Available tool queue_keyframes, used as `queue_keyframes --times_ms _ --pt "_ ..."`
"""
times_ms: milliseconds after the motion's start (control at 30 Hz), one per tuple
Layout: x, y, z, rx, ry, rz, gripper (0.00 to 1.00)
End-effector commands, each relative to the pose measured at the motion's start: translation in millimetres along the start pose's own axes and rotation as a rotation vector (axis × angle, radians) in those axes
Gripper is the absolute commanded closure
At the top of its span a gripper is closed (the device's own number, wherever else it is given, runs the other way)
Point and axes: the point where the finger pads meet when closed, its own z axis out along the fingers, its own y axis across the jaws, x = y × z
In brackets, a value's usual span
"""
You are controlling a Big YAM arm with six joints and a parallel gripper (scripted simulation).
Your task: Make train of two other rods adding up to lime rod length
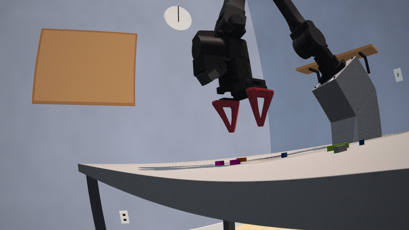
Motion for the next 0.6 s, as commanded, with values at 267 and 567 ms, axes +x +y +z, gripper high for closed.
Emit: queue_keyframes --times_ms 267,567 --pt "-23.0 4.7 -2.4 -0.004 -0.017 -0.258 0.00" --pt "-19.3 3.4 -0.7 -0.002 -0.010 -0.344 0.00"
